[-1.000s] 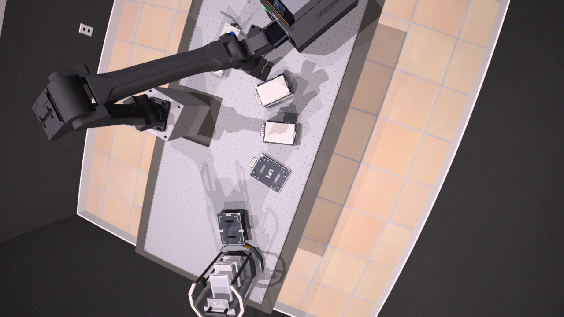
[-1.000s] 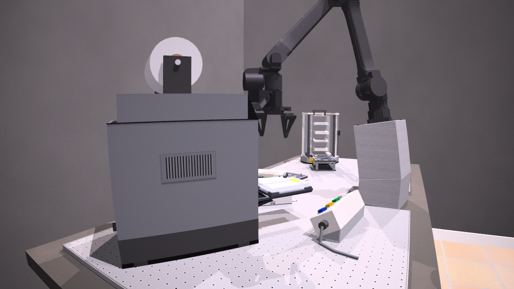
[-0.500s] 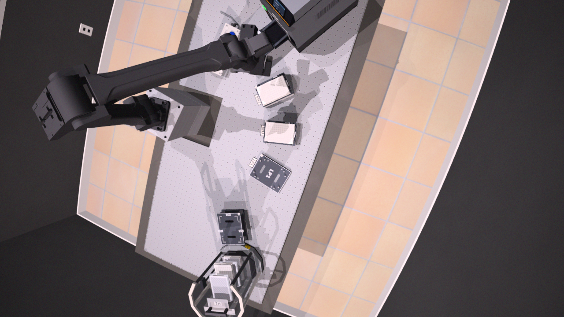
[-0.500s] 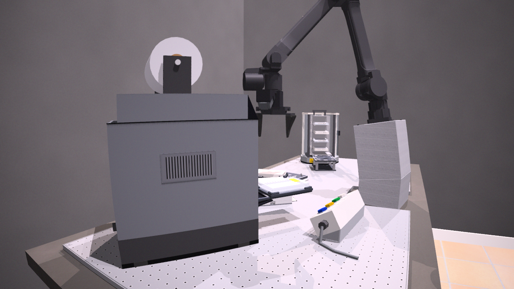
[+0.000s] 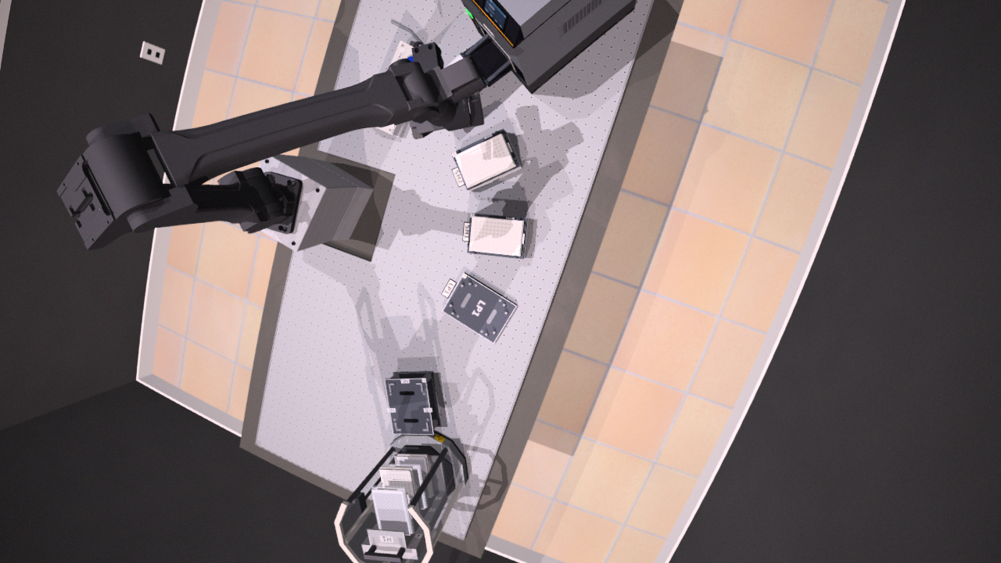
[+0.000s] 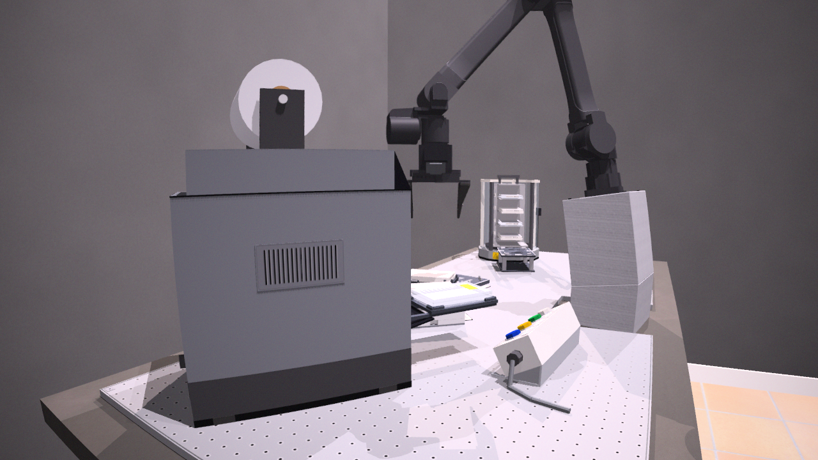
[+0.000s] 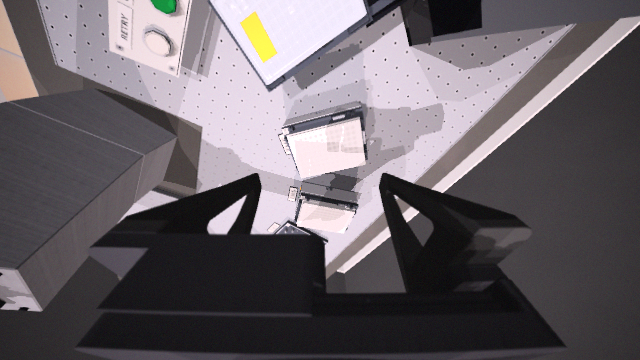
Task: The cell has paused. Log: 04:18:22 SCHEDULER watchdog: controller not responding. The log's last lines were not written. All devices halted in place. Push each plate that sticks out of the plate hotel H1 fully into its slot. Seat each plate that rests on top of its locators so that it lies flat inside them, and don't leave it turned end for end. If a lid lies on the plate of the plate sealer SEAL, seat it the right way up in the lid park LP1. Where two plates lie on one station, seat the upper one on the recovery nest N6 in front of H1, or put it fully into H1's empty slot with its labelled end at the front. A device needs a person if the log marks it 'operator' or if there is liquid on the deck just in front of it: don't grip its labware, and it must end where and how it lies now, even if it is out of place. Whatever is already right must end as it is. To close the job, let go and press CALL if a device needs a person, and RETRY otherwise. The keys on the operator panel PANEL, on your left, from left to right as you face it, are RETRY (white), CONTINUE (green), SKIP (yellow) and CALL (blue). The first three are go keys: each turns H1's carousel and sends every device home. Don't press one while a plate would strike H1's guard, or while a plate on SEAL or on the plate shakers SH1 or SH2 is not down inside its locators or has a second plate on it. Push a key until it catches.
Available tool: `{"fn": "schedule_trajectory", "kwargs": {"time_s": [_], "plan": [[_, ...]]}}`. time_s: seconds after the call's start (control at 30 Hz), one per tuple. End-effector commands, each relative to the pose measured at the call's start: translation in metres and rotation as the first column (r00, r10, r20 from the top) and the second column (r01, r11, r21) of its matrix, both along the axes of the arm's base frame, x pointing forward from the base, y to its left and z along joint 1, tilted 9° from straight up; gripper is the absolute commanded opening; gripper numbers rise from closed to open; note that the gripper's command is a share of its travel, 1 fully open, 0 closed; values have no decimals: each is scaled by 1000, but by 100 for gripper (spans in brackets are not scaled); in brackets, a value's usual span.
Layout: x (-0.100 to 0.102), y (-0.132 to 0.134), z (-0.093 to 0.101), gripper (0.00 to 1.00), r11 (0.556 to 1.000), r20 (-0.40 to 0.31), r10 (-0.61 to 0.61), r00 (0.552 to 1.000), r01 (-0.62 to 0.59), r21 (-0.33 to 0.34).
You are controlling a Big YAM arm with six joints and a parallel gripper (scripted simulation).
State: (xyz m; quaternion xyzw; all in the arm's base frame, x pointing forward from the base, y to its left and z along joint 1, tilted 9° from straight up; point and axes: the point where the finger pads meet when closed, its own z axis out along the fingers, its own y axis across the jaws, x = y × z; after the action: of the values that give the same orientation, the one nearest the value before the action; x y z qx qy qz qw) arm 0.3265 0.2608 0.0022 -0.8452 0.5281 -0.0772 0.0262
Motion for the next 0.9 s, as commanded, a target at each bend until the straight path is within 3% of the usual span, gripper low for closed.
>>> {"fn": "schedule_trajectory", "kwargs": {"time_s": [0.0, 0.27, 0.63, 0.67, 0.87], "plan": [[3, 1, 4, 100, 991, 8, 131, 991, -131, -13], [3, 1, 4, 100, 967, 0, 252, 968, -252, -33], [8, 7, 8, 100, 970, 10, 244, 970, -244, -26], [2, -2, -9, 100, 968, -17, 248, 969, -249, -42], [5, -5, -19, 100, 969, -17, 242, 970, -243, -42]]}}
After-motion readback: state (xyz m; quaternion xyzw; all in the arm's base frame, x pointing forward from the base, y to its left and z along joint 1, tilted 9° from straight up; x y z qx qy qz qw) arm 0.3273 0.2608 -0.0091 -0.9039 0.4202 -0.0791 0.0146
